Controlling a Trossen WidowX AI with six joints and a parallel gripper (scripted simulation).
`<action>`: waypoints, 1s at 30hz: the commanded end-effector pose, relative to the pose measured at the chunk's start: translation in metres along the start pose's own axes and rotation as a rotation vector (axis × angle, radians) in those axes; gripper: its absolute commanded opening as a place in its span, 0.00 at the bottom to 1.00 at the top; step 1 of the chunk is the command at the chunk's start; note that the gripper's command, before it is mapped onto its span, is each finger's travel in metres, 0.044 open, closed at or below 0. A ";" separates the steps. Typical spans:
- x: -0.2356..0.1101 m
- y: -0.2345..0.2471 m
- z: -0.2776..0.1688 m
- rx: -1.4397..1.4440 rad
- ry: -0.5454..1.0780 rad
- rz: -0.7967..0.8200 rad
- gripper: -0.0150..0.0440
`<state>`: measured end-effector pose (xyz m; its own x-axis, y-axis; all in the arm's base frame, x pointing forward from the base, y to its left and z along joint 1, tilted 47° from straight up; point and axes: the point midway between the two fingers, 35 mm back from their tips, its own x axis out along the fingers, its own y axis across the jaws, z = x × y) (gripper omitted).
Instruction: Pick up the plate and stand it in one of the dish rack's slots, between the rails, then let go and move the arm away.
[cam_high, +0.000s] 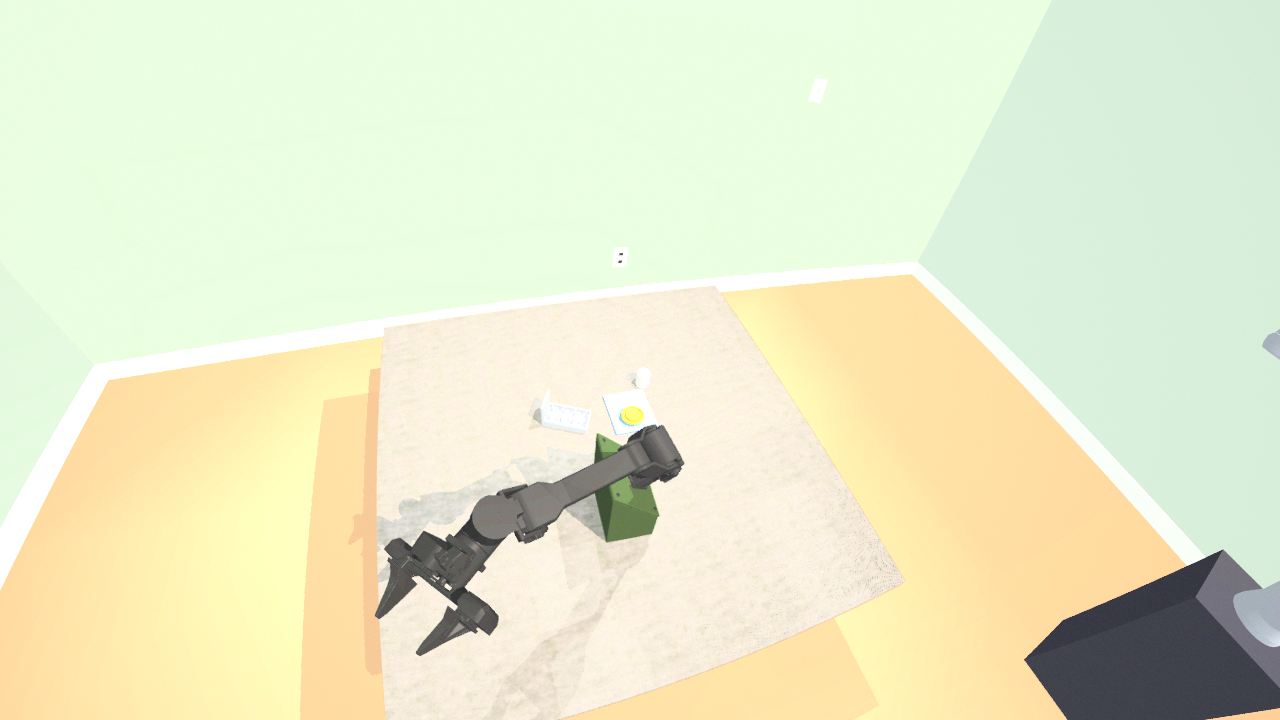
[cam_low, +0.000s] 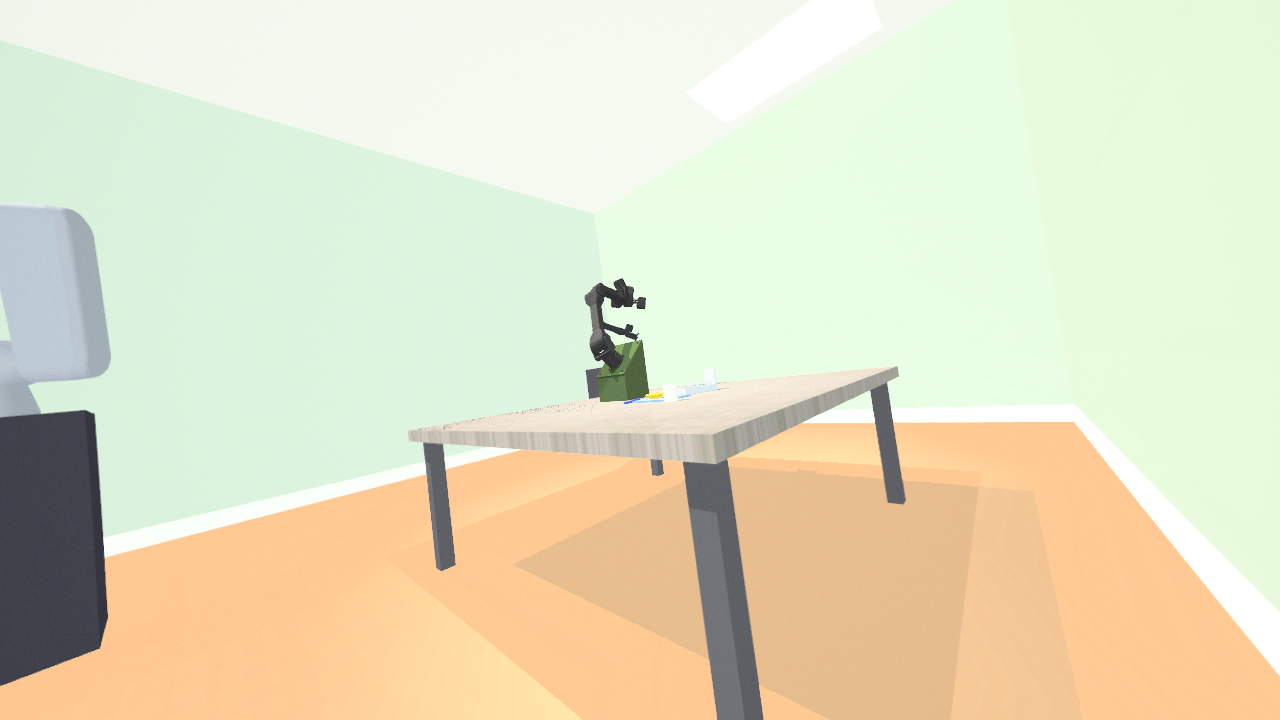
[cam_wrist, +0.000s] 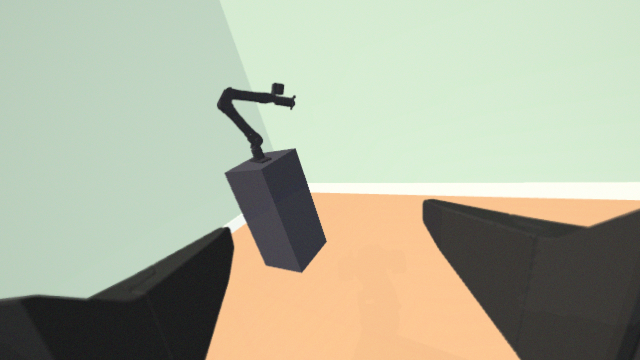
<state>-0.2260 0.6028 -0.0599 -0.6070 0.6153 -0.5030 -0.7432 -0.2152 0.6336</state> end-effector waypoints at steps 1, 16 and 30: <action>-0.001 0.000 0.000 0.004 0.002 -0.001 0.93; -0.106 -0.124 0.045 0.224 -0.040 -0.353 0.93; -0.267 -0.246 0.054 0.455 -0.080 -0.775 0.93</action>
<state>0.0917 0.5577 -0.0515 -0.0287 0.5767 -0.8165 -0.7778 0.5002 0.3806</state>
